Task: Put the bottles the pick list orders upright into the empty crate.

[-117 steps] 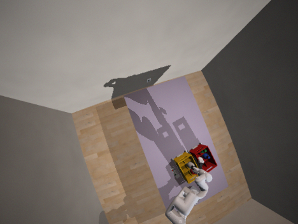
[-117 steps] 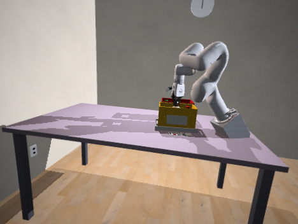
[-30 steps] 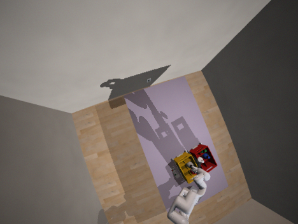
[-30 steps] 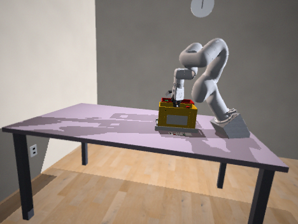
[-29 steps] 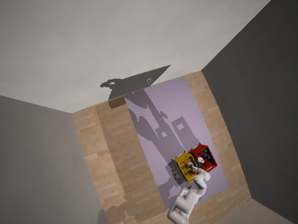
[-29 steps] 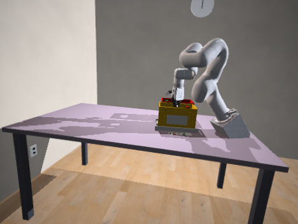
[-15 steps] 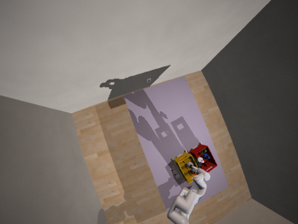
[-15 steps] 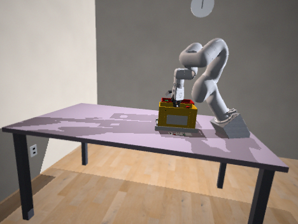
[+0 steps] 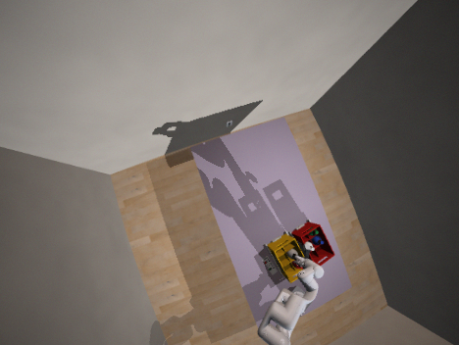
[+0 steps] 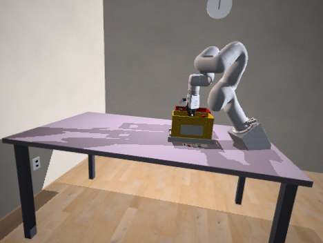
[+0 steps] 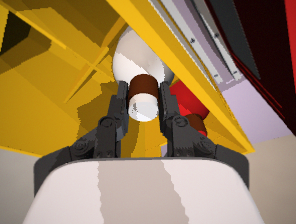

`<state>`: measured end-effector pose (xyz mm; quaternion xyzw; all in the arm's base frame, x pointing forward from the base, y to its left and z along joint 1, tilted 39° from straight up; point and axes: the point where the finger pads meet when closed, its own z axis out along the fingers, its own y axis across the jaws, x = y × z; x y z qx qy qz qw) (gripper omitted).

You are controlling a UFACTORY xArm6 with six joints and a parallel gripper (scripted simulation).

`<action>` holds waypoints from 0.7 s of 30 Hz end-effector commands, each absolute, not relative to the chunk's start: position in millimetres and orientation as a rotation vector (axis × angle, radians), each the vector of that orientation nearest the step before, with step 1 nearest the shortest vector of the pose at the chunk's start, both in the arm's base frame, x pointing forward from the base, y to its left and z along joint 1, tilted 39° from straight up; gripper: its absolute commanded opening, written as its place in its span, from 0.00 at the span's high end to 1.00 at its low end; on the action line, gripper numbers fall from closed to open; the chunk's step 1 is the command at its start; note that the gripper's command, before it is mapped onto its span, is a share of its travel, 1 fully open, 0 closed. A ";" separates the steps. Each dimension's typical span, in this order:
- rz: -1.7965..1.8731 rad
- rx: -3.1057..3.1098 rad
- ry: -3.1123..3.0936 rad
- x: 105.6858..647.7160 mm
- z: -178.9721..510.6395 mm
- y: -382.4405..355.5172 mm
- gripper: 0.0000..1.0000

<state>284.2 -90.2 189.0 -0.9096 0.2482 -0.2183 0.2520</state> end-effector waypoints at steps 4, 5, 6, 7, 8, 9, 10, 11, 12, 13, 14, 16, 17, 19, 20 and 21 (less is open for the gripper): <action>-0.598 -2.475 0.675 284.7 190.1 -91.0 1.00; -0.598 -2.475 0.675 284.7 190.1 -91.0 1.00; -0.598 -2.475 0.675 284.7 190.1 -91.0 1.00; -0.598 -2.475 0.675 284.7 190.1 -91.0 1.00; -0.598 -2.475 0.675 286.4 187.5 -89.8 0.35; -0.598 -2.475 0.675 286.4 187.5 -89.8 0.35; -0.598 -2.475 0.675 286.4 187.5 -89.8 0.35; -0.598 -2.475 0.675 286.4 187.5 -89.8 0.35; -0.598 -2.475 0.675 286.4 187.5 -89.8 0.35; -0.598 -2.475 0.675 286.4 187.5 -89.8 0.35; -0.598 -2.475 0.675 286.5 187.5 -89.8 0.35; -0.598 -2.475 0.675 286.5 187.5 -89.8 0.35; -0.597 -2.475 0.675 286.4 187.5 -89.8 0.35; -0.598 -2.475 0.675 286.4 187.5 -89.8 0.35; -0.598 -2.475 0.675 286.4 187.5 -89.8 0.35; -0.598 -2.475 0.675 286.4 187.5 -89.8 0.35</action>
